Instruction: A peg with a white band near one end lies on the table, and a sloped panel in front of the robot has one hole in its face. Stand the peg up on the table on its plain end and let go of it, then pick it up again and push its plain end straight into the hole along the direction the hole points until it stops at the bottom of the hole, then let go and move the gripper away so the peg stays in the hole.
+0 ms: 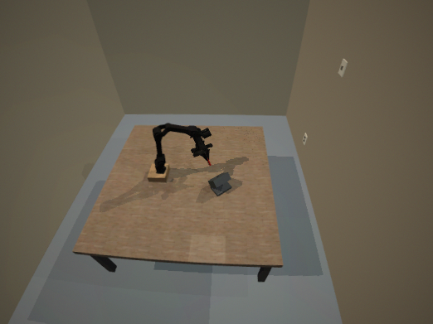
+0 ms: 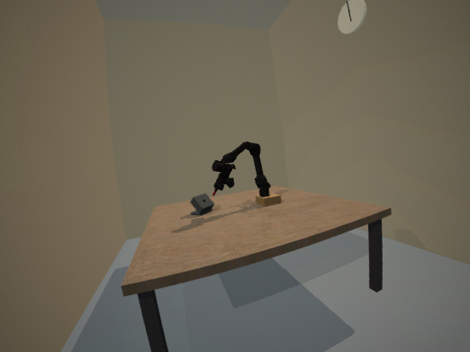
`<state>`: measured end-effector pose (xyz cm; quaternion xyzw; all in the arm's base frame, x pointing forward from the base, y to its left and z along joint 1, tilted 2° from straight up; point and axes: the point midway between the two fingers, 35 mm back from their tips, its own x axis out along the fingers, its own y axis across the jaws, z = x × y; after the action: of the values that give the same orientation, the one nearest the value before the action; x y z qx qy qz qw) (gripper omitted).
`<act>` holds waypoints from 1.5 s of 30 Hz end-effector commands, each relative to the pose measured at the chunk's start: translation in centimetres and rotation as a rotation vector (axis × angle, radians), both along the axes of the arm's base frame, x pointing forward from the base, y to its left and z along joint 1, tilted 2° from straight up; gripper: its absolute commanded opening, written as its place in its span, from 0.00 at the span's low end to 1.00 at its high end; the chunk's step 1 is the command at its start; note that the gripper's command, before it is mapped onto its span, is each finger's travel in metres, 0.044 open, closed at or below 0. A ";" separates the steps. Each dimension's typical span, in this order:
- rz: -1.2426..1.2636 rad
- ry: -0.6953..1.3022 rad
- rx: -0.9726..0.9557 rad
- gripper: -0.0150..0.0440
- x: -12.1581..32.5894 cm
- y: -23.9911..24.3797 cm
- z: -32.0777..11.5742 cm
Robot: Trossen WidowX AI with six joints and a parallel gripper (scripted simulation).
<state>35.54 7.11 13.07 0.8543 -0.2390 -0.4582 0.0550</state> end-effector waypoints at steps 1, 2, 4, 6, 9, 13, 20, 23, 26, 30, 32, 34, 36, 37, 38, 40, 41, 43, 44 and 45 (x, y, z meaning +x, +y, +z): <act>-0.004 -0.024 -0.030 0.25 0.7 -0.5 0.5; -0.006 -0.030 -0.038 0.25 0.8 -0.6 0.6; -0.008 -0.036 -0.048 0.25 1.0 -0.7 0.7; -0.008 -0.037 -0.049 0.25 1.1 -0.8 0.7; -0.009 -0.040 -0.052 0.25 1.4 -1.1 0.4; -0.010 -0.044 -0.059 0.25 2.0 -1.6 0.0; -0.012 -0.053 -0.071 0.25 2.9 -2.6 -0.8; -0.013 -0.056 -0.076 0.25 3.3 -3.0 -1.1; -0.015 -0.060 -0.082 0.25 3.7 -3.4 -1.4; -0.017 -0.064 -0.090 0.25 4.1 -4.0 -1.8; -0.018 -0.066 -0.094 0.25 4.4 -4.3 -2.1; -0.018 -0.067 -0.095 0.25 4.4 -4.4 -2.1; -0.021 -0.069 -0.096 0.25 4.5 -4.5 -2.2; -0.023 -0.070 -0.097 0.25 4.6 -4.6 -2.3; -0.024 -0.071 -0.098 0.25 4.6 -4.6 -2.3; -0.024 -0.071 -0.098 0.25 4.7 -4.7 -2.4; -0.024 -0.072 -0.098 0.25 4.7 -4.7 -2.4; -0.024 -0.072 -0.097 0.25 4.8 -4.8 -2.5; -0.024 -0.072 -0.097 0.25 4.9 -4.8 -2.6; -0.024 -0.072 -0.097 0.25 4.9 -4.9 -2.7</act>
<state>40.36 2.42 10.55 0.8643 -0.2720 -0.4155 0.0798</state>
